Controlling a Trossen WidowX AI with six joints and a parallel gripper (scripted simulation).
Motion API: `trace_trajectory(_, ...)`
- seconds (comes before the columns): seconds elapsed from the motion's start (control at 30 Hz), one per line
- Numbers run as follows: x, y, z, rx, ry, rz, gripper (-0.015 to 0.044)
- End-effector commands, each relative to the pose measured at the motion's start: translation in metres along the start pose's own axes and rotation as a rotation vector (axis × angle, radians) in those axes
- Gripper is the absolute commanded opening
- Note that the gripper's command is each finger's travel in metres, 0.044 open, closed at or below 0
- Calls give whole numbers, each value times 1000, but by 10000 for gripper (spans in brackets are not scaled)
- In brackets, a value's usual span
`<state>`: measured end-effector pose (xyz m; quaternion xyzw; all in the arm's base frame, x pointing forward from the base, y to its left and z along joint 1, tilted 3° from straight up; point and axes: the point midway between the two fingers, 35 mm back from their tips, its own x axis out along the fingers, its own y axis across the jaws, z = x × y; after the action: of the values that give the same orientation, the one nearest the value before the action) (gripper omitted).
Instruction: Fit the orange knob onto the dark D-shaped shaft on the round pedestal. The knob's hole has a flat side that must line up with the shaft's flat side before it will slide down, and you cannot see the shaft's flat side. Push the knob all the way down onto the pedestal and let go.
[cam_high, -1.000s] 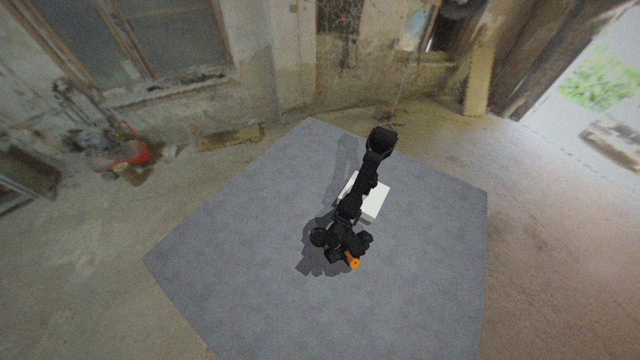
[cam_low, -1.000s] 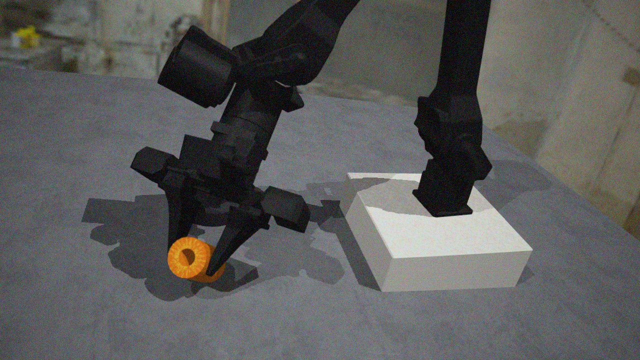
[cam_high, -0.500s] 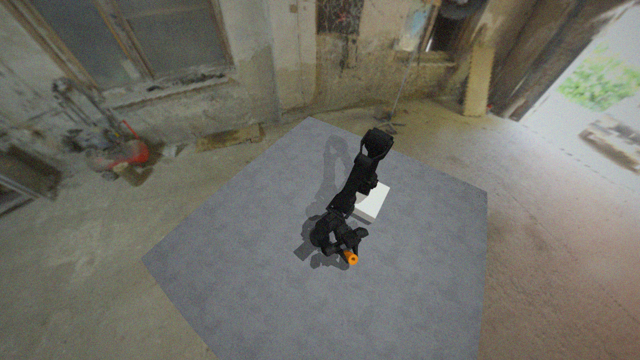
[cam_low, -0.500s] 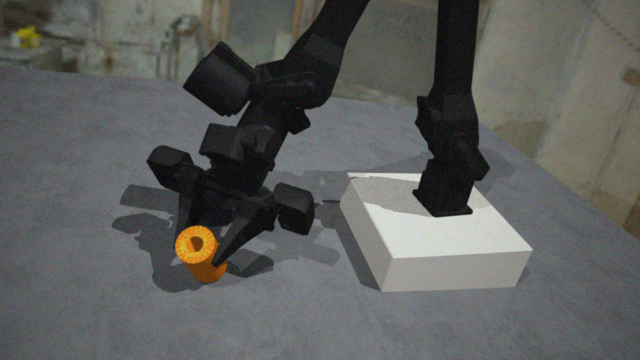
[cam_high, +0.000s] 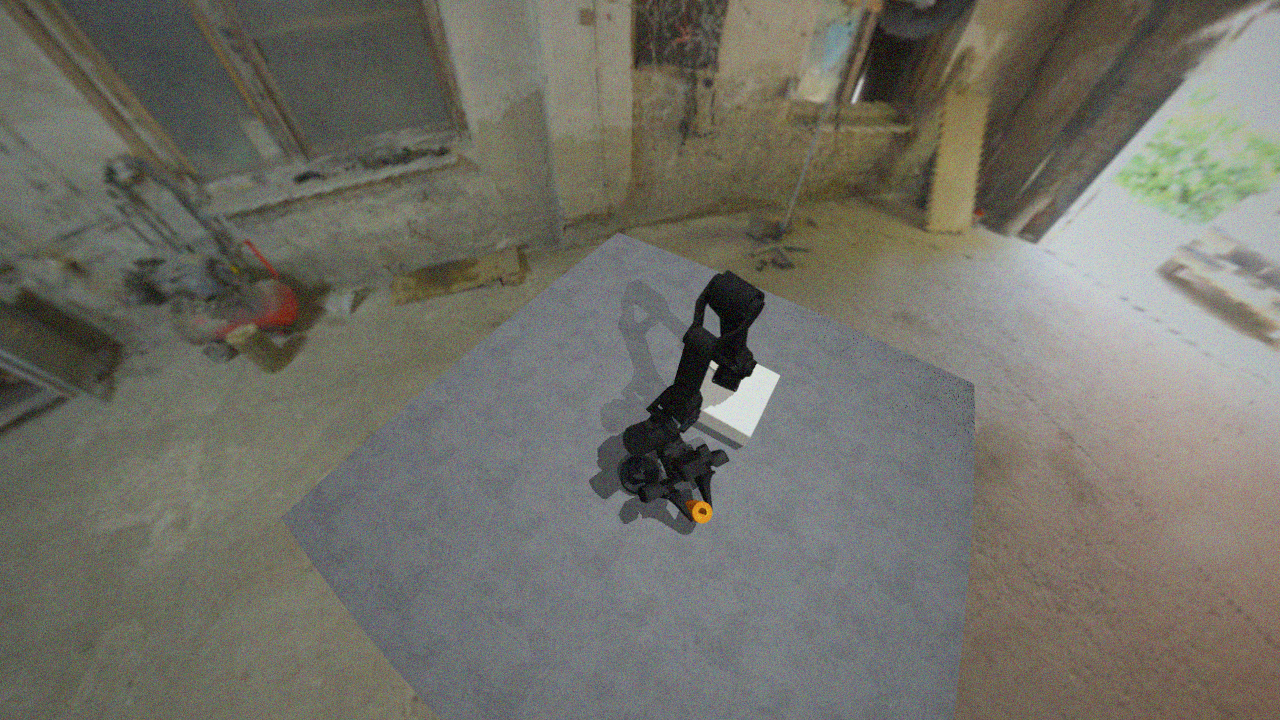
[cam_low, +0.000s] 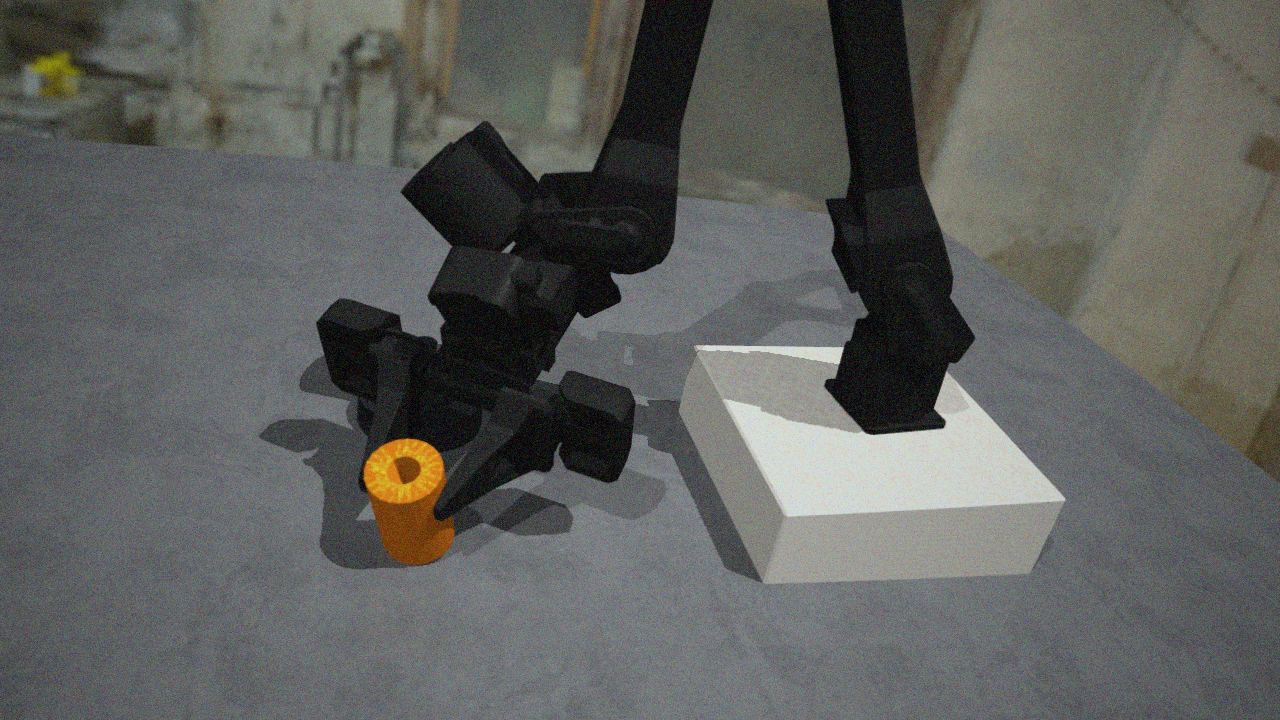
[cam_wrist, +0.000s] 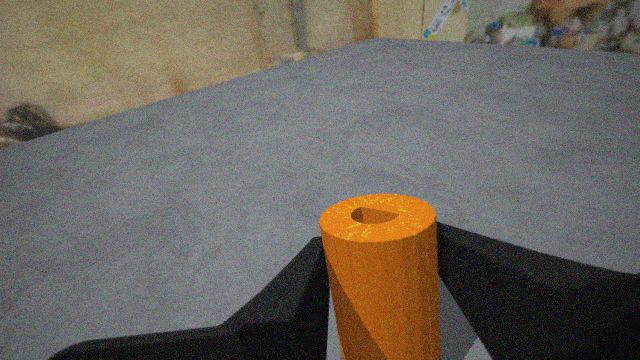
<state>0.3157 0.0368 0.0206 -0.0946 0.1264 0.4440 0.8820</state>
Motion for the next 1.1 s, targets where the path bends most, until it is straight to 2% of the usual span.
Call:
trace_trajectory(0.0,-1,1,0,3,5,0,181)
trace_trajectory(0.07,-2,1,0,3,34,0,181)
trace_trajectory(0.17,-1,1,0,7,11,4,260)
trace_trajectory(0.97,-1,1,0,7,11,4,260)
trace_trajectory(1.07,-1,1,0,7,11,4,339)
